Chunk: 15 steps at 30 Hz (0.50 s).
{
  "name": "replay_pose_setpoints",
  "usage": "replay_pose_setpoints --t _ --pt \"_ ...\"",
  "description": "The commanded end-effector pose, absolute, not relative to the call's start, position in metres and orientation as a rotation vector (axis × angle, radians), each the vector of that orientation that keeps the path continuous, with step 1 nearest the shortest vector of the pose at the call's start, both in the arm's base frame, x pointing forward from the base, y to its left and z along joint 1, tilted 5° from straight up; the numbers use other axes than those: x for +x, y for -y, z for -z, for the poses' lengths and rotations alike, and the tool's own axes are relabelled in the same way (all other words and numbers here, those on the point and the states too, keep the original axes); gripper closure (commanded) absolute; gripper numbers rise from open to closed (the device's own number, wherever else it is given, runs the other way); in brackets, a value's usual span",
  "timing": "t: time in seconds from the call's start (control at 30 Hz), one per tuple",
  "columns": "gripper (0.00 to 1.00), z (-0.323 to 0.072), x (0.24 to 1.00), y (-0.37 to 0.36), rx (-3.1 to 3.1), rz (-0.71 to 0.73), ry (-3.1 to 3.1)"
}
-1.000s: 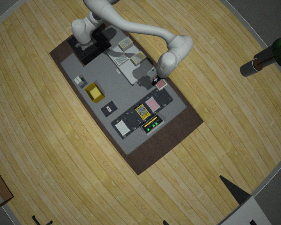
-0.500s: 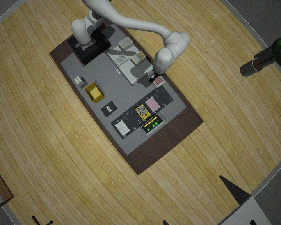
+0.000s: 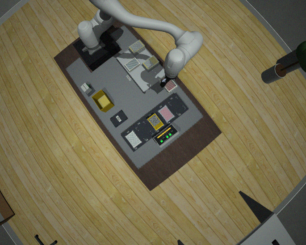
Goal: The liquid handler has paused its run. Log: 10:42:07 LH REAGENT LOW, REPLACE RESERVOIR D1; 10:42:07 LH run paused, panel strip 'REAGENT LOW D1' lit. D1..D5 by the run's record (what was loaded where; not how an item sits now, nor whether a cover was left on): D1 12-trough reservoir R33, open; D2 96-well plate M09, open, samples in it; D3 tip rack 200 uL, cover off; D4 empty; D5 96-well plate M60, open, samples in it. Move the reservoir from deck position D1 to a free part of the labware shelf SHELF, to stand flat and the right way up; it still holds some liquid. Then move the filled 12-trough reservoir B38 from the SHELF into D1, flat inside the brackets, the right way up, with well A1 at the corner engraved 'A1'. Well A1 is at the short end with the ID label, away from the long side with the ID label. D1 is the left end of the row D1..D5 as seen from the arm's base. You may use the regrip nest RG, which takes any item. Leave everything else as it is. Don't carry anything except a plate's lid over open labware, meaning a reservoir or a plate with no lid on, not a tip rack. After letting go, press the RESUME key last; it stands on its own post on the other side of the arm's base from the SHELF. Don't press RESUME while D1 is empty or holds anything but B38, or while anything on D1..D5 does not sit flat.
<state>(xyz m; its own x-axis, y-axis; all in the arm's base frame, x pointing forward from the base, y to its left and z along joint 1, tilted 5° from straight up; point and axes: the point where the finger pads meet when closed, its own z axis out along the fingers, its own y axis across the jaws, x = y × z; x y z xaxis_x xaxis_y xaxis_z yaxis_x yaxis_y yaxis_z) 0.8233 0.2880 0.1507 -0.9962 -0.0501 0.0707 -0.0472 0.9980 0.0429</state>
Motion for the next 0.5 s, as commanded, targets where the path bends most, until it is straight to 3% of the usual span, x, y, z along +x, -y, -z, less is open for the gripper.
replay_pose_setpoints --t 0.0,0.47 --pt "1.0 -0.1512 0.8223 -0.2879 0.015 0.062 3.069" --pt "1.0 -0.1512 0.8223 -0.2879 -0.352 0.048 3.044"
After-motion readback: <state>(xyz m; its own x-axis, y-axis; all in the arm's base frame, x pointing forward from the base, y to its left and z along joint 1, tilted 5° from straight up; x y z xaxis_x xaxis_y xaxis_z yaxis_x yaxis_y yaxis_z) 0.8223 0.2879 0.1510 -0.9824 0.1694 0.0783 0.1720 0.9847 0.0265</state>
